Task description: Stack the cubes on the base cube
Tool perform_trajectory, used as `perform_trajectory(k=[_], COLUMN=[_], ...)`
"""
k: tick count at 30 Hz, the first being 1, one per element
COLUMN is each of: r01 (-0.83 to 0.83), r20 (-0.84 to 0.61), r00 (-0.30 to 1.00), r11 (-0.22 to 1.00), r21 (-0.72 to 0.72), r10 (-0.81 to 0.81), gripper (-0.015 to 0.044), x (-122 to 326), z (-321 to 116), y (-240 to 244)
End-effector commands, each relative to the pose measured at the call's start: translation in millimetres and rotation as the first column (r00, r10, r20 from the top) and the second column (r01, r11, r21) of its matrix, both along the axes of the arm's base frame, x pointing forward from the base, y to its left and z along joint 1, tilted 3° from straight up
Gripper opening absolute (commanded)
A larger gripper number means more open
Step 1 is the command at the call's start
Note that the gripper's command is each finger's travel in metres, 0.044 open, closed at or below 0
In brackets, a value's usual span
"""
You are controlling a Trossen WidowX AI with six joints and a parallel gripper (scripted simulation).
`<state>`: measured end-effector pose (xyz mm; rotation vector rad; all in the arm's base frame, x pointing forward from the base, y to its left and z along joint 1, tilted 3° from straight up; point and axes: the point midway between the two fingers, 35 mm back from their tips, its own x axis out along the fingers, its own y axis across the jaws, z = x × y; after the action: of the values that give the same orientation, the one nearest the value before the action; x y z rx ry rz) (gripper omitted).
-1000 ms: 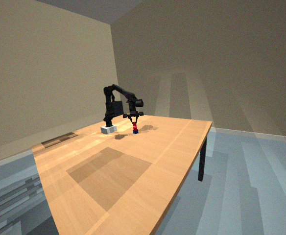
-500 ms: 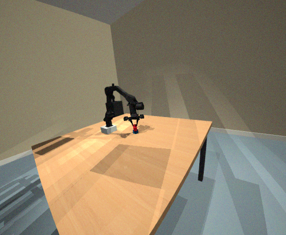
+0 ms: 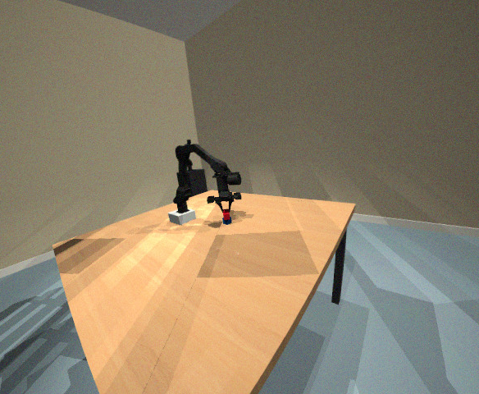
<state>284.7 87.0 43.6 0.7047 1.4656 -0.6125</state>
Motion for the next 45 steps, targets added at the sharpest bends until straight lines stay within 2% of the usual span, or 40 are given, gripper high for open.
perform_trajectory(k=[1,16,20,45], r01=[0.000,0.000,0.000,0.000], r20=[-0.005,-0.005,-0.005,-0.002], r00=[1.000,1.000,1.000,1.000], r11=[1.000,1.000,1.000,1.000], r21=[0.002,0.002,0.002,-0.001], r10=[0.000,0.000,0.000,0.000], gripper=[0.0105,0.0105,0.0205,0.0205], x=[-1.4,-1.4,-1.4,-1.1], z=[-2.2,-2.2,-2.2,28.6], y=[0.1,0.1,0.1,-1.7])
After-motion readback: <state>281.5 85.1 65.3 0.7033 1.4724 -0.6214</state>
